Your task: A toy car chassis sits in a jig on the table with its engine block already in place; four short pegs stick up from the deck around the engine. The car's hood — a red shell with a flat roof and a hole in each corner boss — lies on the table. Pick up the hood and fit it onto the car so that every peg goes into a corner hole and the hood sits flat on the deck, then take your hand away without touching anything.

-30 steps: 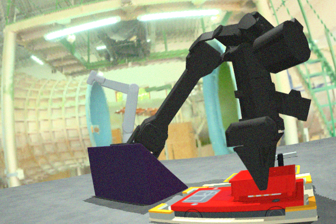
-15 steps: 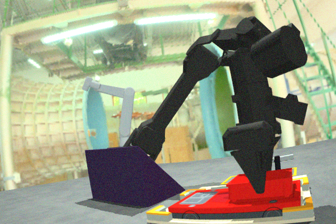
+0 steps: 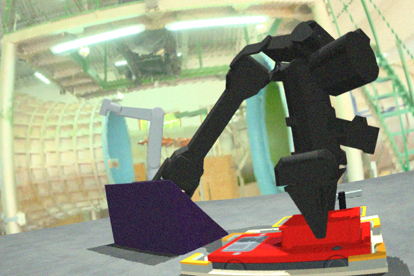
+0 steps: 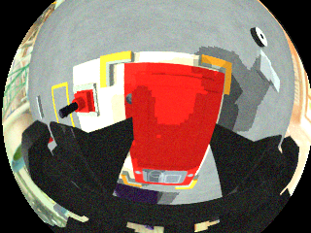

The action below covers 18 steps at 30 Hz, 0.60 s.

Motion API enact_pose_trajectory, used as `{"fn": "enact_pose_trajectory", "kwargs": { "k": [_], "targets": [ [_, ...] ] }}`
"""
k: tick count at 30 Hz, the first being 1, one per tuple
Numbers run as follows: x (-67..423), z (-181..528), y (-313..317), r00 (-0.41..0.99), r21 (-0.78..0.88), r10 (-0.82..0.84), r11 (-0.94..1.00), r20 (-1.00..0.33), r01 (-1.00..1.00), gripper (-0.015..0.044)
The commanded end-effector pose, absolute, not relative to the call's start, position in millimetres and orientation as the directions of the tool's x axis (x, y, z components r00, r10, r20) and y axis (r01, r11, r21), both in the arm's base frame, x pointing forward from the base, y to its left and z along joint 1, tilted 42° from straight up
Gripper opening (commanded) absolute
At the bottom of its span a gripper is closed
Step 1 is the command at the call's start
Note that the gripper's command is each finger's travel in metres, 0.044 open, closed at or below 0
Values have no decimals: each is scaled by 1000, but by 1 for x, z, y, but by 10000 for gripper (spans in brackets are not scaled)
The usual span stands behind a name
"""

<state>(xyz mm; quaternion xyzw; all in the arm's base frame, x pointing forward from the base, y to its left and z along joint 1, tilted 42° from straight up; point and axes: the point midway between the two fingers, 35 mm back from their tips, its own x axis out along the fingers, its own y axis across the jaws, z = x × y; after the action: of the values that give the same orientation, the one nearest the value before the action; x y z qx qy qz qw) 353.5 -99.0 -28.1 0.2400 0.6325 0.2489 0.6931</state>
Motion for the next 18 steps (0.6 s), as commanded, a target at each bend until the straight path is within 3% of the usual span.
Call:
{"fn": "enact_pose_trajectory", "kwargs": {
  "k": [1, 10, 18],
  "targets": [
    [353, -28, -99, 76, 648, 649, 761, -757, -41, 210],
    [353, -28, -99, 76, 648, 649, 761, -757, -41, 440],
    [354, -15, -112, 75, 647, 648, 761, -758, -41, 440]
  ]
}}
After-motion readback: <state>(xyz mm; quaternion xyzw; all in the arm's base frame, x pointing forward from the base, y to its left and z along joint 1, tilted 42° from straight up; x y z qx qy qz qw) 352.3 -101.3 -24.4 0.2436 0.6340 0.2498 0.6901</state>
